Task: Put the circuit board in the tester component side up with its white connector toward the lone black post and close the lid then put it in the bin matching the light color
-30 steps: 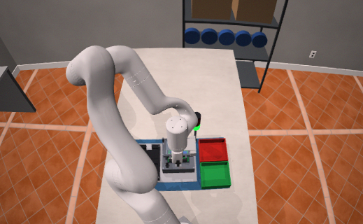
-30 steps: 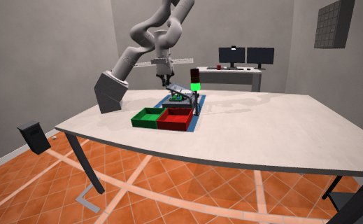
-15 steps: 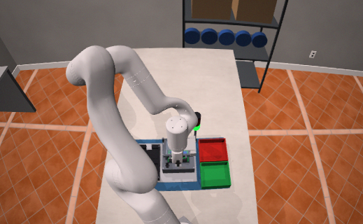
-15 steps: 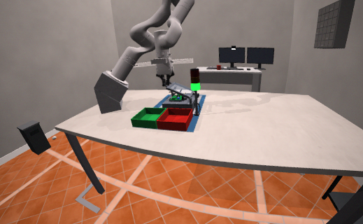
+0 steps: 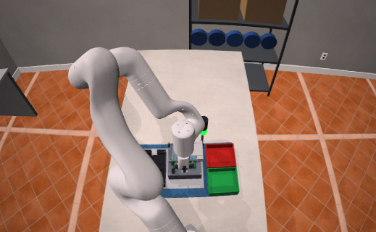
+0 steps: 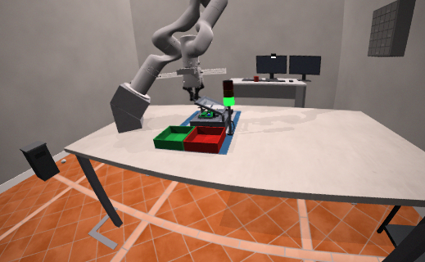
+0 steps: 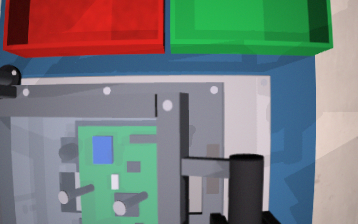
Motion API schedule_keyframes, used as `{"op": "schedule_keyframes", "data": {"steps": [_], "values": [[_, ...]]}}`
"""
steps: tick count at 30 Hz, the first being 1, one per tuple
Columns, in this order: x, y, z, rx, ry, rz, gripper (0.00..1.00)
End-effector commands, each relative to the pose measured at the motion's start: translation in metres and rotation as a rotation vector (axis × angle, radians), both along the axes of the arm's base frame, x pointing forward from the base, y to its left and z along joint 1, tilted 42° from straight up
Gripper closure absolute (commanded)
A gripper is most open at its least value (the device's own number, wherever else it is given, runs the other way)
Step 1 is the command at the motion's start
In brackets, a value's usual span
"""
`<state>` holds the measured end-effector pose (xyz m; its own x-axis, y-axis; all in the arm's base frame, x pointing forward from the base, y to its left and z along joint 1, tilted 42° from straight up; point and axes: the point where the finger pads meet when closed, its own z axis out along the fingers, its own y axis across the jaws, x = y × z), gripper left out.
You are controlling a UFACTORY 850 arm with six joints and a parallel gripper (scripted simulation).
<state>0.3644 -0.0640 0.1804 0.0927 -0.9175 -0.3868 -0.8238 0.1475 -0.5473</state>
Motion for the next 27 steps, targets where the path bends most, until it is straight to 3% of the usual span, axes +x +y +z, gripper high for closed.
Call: {"op": "schedule_keyframes", "data": {"steps": [1, 27], "values": [[0.0, -0.001, 0.002, 0.0, -0.001, 0.0, 1.0], [-0.002, -0.025, 0.059, 0.0, -0.001, 0.0, 1.0]]}}
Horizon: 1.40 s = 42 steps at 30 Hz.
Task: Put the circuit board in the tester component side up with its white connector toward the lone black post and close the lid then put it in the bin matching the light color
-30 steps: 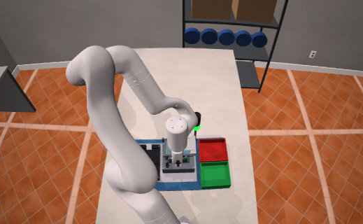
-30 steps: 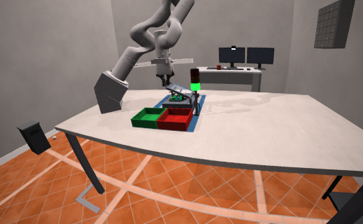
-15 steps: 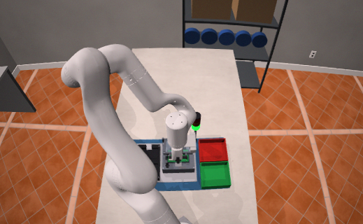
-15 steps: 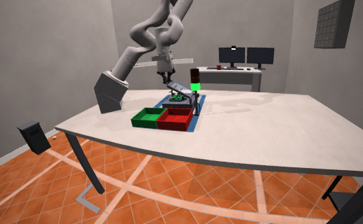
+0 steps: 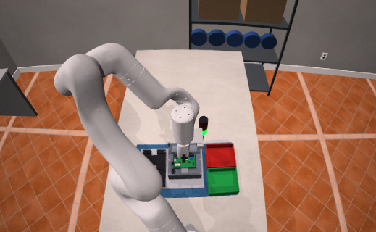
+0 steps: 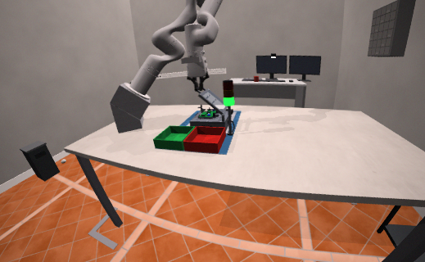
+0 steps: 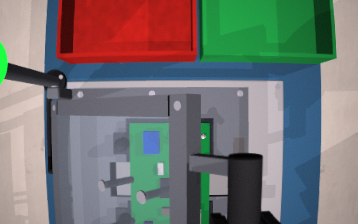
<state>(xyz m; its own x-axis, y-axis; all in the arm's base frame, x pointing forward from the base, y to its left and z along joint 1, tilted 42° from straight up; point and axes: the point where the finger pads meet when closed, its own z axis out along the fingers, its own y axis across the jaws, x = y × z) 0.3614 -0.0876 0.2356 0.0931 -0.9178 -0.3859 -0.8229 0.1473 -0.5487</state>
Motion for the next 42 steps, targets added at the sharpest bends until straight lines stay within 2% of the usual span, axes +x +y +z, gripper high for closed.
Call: {"op": "schedule_keyframes", "data": {"steps": [1, 11, 12, 42], "values": [[0.0008, -0.0019, 0.0042, 0.0, 0.0, 0.0, 1.0], [0.0009, -0.0026, 0.0059, 0.0, 0.001, 0.0, 1.0], [0.0009, -0.0026, 0.0059, 0.0, 0.001, 0.0, 0.72], [0.0009, -0.0026, 0.0059, 0.0, 0.001, 0.0, 0.72]]}}
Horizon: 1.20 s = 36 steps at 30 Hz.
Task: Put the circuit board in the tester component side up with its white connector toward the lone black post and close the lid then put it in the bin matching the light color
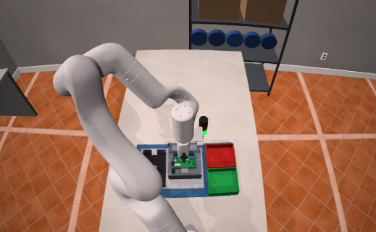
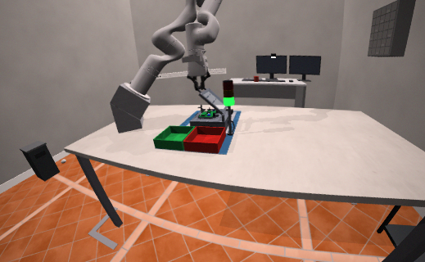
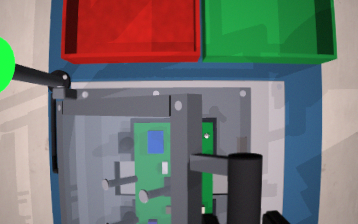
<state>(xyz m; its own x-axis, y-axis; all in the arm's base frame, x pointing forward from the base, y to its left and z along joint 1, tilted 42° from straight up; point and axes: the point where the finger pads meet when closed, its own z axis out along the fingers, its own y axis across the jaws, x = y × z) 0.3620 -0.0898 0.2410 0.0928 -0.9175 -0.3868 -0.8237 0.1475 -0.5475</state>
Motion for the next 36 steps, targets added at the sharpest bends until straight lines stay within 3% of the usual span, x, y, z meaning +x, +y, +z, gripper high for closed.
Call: {"op": "schedule_keyframes", "data": {"steps": [1, 34, 35, 36], "values": [[0.0003, -0.0004, 0.0004, -0.001, -0.001, 0.0, 0.72], [0.0019, 0.0006, -0.0017, -0.001, -0.001, 0.0, 0.72], [0.0019, 0.0006, -0.0017, -0.001, -0.001, 0.0, 1.0], [0.0019, 0.0006, -0.0017, -0.001, -0.001, 0.0, 1.0]]}}
